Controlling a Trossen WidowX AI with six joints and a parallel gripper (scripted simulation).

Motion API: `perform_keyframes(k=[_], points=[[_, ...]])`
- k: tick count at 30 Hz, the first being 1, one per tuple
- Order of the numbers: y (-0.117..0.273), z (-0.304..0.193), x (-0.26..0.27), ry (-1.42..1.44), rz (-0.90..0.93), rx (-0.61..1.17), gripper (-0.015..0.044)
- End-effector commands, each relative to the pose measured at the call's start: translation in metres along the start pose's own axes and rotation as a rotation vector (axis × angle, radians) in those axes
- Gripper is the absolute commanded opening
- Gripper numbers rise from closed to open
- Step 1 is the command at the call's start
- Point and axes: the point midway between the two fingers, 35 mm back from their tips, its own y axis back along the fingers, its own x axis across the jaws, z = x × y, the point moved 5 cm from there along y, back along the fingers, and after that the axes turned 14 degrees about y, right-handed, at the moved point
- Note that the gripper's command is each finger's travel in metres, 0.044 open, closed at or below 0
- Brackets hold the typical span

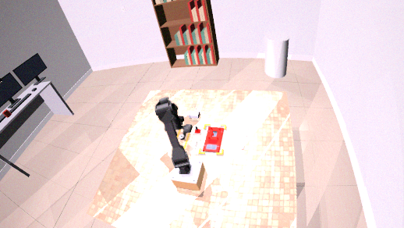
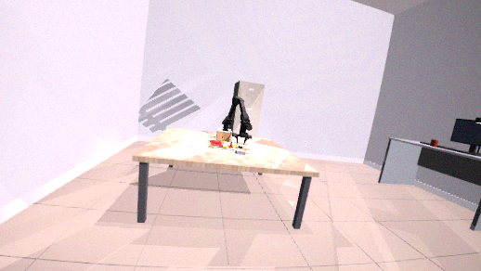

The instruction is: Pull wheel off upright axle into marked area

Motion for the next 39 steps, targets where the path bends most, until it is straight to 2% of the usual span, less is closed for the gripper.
perform_keyframes(k=[1,5,10,11,20,39], points=[[0.033,0.003,0.001,-0.005,-0.001,-0.02,0.03],[0.04,0.003,0.001,-0.005,-0.001,-0.02,0.03],[0.051,-0.019,-0.003,-0.001,0.003,-0.025,0.0431],[0.056,-0.025,-0.004,-0.001,0.002,-0.023,0.044],[0.082,-0.084,-0.013,-0.005,-0.002,-0.013,0.044],[0.083,-0.085,-0.014,-0.005,-0.003,-0.013,0.044]])
